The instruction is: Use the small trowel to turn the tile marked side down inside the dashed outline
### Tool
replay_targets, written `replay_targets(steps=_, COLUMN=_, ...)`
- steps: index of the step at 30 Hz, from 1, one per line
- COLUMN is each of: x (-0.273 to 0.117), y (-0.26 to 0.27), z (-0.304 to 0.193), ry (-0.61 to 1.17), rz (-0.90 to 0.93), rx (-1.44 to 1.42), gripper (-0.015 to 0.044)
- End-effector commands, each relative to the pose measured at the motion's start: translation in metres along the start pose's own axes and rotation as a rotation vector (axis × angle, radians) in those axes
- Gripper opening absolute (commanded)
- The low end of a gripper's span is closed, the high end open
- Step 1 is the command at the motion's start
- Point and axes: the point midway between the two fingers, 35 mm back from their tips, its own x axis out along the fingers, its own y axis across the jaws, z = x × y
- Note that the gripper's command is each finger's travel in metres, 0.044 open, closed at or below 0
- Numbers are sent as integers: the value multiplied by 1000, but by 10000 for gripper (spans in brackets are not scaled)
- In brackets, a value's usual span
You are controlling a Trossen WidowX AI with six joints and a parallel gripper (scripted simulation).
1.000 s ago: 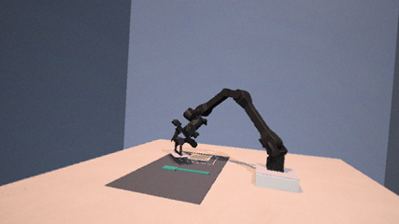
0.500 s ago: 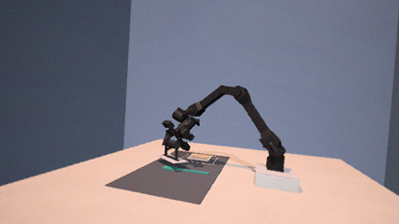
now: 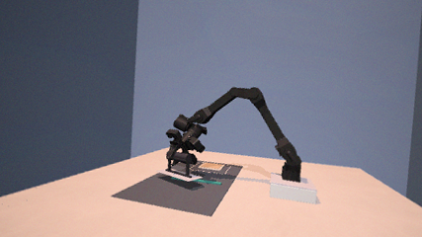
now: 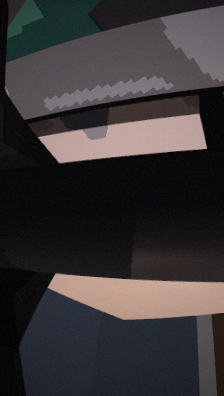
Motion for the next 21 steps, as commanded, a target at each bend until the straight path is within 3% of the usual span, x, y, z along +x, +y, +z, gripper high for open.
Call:
replay_targets(steps=1, x=8, y=-20, z=18, ry=-34, rz=-22, rx=-59, gripper=0)
replay_targets(steps=21, x=65, y=-61, z=142, ry=-290, rz=-30, rx=-284, gripper=0)
